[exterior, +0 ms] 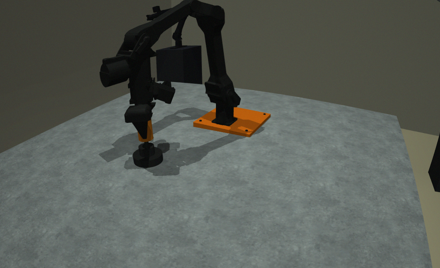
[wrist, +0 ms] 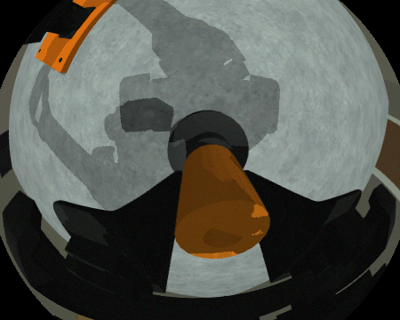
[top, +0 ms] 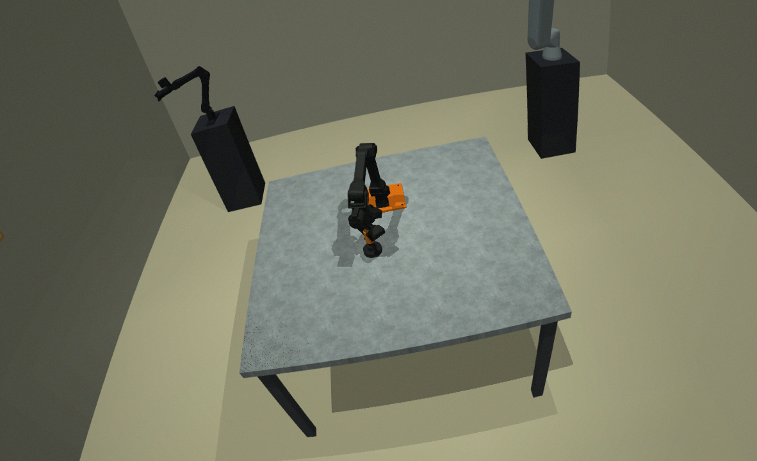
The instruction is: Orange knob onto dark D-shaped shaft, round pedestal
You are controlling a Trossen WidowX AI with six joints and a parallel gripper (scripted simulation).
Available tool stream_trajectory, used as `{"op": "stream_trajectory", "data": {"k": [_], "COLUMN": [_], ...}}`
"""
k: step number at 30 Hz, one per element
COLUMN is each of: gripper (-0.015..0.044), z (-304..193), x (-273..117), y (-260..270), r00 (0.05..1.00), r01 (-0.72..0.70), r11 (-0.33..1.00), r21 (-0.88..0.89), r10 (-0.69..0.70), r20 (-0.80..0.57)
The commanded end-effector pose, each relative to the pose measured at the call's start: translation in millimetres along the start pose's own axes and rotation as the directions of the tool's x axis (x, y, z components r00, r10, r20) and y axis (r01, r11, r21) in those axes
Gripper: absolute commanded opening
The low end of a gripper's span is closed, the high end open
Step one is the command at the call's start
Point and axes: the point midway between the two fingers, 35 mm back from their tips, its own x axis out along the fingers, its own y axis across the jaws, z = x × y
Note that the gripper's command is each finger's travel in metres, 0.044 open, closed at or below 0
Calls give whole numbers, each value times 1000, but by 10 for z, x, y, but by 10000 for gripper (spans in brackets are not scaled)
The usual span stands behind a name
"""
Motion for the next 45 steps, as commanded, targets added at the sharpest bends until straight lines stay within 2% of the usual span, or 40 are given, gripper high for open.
{"op": "stream_trajectory", "data": {"k": [1,23,31,45], "gripper": [0,0,0,0], "z": [-28,-49,-15,-12], "x": [-29,-19,-34,26], "y": [-31,-44,-17,-13], "r00": [1000,1000,1000,1000], "r01": [9,9,7,7], "r11": [999,999,967,967], "r21": [-47,-47,-254,-254], "r10": [-9,-9,-9,-9], "r20": [-5,-5,-5,-5]}}
